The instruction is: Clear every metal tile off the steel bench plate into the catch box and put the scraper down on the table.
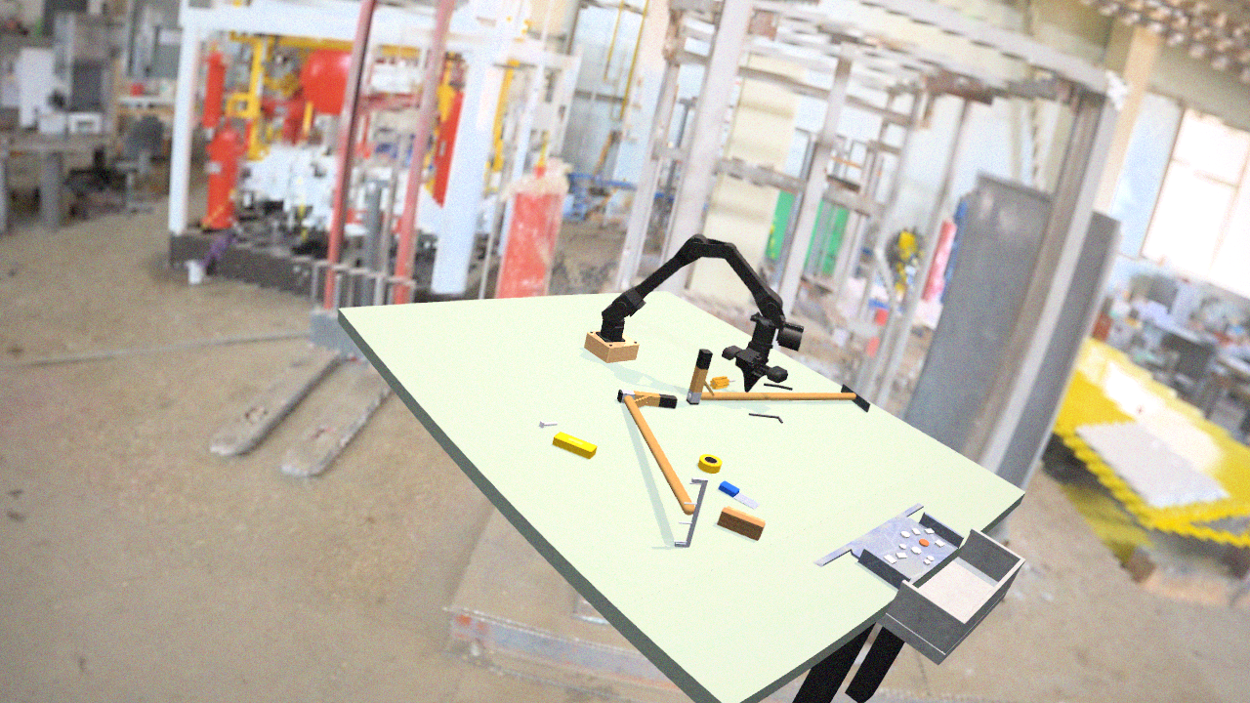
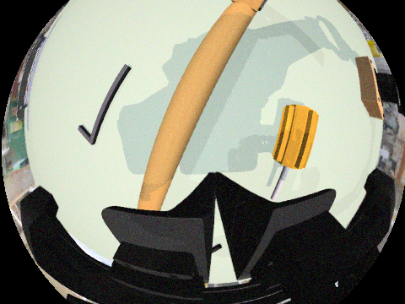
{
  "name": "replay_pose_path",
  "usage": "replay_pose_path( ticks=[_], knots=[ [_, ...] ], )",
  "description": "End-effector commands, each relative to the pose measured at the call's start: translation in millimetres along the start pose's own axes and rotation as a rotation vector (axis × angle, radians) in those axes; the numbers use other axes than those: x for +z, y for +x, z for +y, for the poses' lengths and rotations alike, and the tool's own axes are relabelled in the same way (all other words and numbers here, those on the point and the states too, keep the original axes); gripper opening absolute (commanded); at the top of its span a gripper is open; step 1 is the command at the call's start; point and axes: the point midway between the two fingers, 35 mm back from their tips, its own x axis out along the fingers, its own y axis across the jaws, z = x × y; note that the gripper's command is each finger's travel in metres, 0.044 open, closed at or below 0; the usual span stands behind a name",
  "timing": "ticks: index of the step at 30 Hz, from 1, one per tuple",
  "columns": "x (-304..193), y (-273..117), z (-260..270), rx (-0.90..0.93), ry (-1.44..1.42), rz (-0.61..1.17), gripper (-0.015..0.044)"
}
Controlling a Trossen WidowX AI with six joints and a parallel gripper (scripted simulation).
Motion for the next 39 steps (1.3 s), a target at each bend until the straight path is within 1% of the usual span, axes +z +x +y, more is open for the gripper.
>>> replay_pose_path(
  ticks=[1,39],
  knots=[
    [-2,-3,-4,0.006,0.002,0.001,0.0],
    [-17,-8,-65,0.0,0.002,0.003,0.0]
  ],
)
